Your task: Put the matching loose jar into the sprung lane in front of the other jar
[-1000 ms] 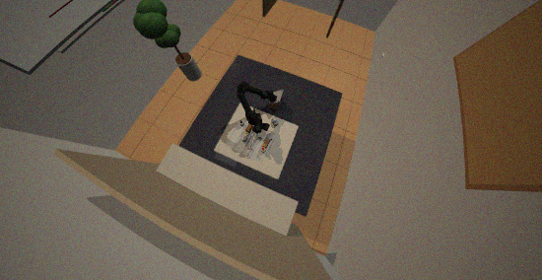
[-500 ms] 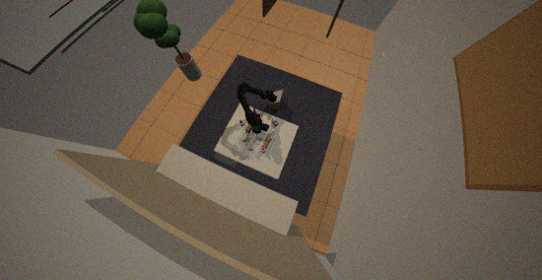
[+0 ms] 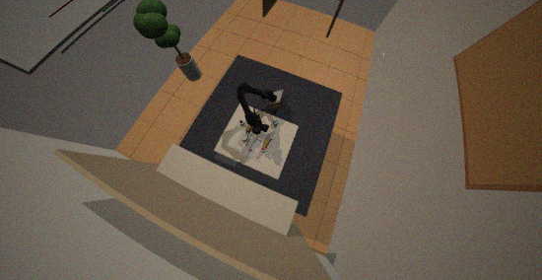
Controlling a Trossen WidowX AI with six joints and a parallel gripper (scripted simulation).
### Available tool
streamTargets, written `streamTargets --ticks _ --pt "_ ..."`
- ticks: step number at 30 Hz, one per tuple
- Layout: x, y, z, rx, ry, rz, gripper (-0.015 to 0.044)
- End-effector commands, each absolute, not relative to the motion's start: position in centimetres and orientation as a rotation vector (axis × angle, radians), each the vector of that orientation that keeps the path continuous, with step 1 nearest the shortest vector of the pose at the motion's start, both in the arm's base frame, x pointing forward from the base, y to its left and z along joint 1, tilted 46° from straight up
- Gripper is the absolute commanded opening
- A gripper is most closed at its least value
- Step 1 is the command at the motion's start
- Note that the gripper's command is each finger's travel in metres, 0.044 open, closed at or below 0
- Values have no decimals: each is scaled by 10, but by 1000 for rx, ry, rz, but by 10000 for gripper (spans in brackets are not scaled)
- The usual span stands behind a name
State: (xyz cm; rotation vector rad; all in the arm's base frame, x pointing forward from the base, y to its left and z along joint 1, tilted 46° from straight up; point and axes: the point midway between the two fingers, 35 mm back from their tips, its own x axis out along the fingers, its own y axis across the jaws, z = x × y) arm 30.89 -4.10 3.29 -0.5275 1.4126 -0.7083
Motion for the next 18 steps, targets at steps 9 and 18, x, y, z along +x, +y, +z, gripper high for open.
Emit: streamTargets --ticks 9,18 --pt "322 -40 39 -523 1384 -710 0" --pt "326 -39 41 -523 1384 -710 0"
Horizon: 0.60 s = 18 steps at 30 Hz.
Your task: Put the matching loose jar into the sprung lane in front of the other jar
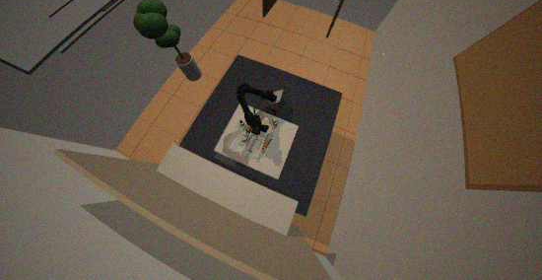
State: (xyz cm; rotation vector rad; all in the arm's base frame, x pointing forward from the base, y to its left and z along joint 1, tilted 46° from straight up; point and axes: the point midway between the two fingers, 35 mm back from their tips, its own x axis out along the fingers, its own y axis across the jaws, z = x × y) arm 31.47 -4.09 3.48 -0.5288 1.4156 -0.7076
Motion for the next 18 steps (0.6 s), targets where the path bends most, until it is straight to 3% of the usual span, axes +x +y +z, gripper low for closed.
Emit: streamTargets --ticks 1,18 --pt "326 -39 41 -523 1384 -710 0" --pt "332 -39 43 -523 1384 -710 0"
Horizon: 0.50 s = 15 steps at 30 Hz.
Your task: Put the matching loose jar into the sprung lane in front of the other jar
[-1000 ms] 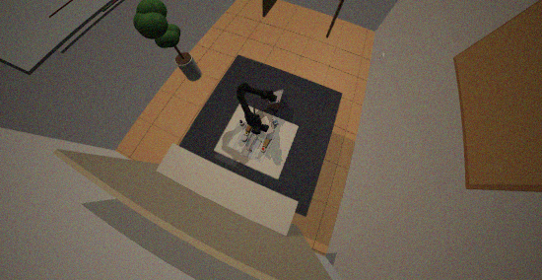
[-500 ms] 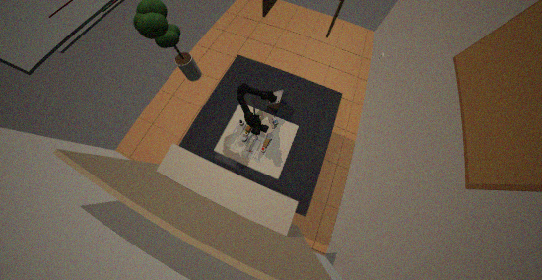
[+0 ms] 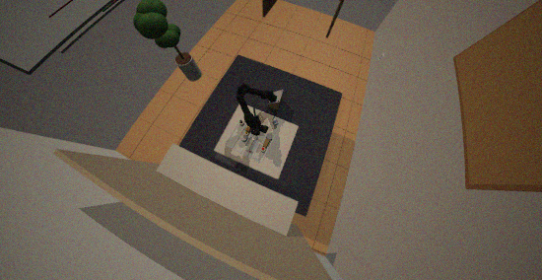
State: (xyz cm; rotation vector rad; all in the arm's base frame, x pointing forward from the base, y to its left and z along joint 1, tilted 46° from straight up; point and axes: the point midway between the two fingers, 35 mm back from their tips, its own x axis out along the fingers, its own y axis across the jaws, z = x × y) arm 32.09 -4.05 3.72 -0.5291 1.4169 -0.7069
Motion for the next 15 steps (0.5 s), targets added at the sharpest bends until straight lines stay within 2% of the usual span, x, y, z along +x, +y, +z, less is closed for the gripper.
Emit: streamTargets --ticks 1,15 --pt "332 -39 44 -523 1384 -710 0" --pt "335 -40 44 -523 1383 -710 0"
